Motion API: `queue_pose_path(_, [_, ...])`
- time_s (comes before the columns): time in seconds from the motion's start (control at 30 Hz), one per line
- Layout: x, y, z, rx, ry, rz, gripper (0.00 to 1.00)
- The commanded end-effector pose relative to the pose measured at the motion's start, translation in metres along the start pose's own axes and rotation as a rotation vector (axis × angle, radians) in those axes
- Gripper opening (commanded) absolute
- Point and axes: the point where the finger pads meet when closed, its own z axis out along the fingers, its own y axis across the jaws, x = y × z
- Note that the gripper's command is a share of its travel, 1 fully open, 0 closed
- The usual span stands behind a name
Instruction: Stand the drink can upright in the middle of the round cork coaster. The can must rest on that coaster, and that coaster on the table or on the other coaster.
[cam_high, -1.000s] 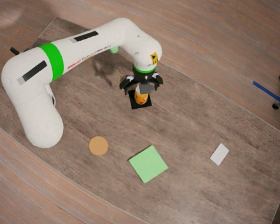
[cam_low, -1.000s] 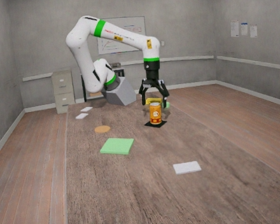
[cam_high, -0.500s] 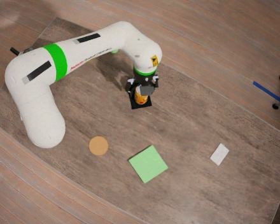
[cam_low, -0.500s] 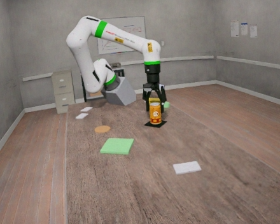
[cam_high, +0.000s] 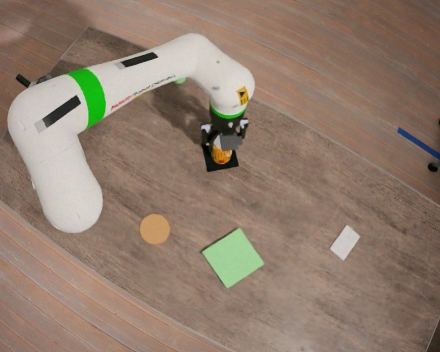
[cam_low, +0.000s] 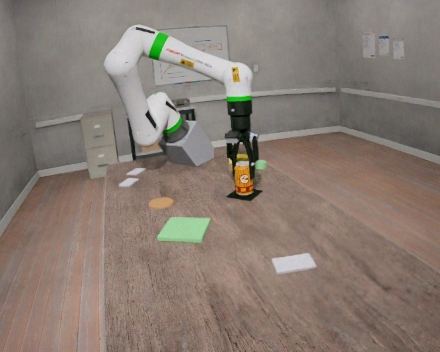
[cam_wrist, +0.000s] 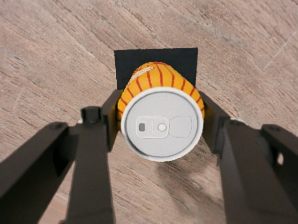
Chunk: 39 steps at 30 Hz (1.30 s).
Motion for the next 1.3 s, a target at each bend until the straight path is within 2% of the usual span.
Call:
queue_pose_path(0.0, [0.000,0.000,-0.001,0.001,0.000,0.000,0.10])
queue_pose_path(0.53, [0.000,-0.001,-0.005,0.001,0.000,0.000,0.10])
queue_pose_path(0.67, [0.000,-0.001,-0.020,0.002,0.001,0.001,0.10])
queue_pose_path(0.87, [0.000,-0.001,-0.056,0.002,0.001,0.001,0.10])
queue_pose_path(0.93, [0.000,-0.001,-0.056,0.002,0.001,0.001,0.10])
queue_pose_path(1.1, [0.000,0.000,-0.085,0.002,0.001,0.001,0.10])
queue_pose_path(1.27, [0.000,0.000,-0.098,0.002,0.001,0.000,0.10])
